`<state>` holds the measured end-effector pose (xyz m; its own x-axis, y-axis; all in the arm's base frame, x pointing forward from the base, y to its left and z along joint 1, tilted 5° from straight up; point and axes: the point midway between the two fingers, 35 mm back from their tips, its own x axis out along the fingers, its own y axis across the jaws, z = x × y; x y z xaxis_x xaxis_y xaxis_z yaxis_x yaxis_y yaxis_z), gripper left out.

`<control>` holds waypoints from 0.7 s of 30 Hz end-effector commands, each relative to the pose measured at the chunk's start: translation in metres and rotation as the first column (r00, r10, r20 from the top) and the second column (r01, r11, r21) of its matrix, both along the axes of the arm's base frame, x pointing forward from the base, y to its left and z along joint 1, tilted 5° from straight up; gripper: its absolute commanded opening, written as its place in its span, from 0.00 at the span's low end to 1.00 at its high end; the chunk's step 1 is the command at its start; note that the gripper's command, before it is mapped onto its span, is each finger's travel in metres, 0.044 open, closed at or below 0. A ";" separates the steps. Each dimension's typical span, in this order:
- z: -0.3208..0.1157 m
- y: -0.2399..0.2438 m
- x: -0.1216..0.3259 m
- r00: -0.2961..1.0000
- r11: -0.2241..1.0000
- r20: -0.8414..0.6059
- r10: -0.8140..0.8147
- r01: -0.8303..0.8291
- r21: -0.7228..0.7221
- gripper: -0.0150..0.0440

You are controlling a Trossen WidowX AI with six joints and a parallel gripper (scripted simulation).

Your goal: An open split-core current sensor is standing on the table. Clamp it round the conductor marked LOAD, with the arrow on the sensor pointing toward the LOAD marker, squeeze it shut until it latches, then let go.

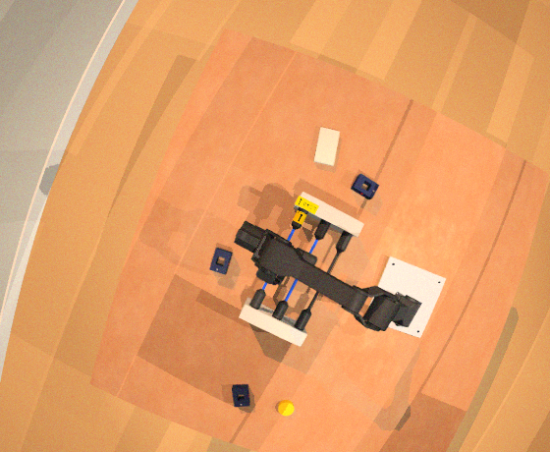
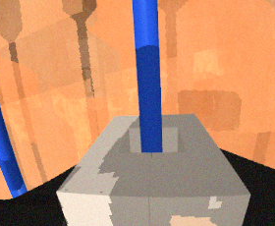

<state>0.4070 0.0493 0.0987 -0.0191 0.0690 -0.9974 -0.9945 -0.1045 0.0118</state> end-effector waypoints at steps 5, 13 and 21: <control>0.000 0.000 0.000 1.000 1.000 0.000 0.000 0.000 0.000 0.79; 0.000 0.000 0.000 1.000 1.000 0.000 0.000 0.000 0.000 1.00; 0.016 -0.001 -0.004 0.999 1.000 0.049 -0.003 0.003 0.006 1.00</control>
<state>0.4063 0.0491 0.1014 -0.0107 0.0698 -0.9975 -0.9946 -0.1042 0.0034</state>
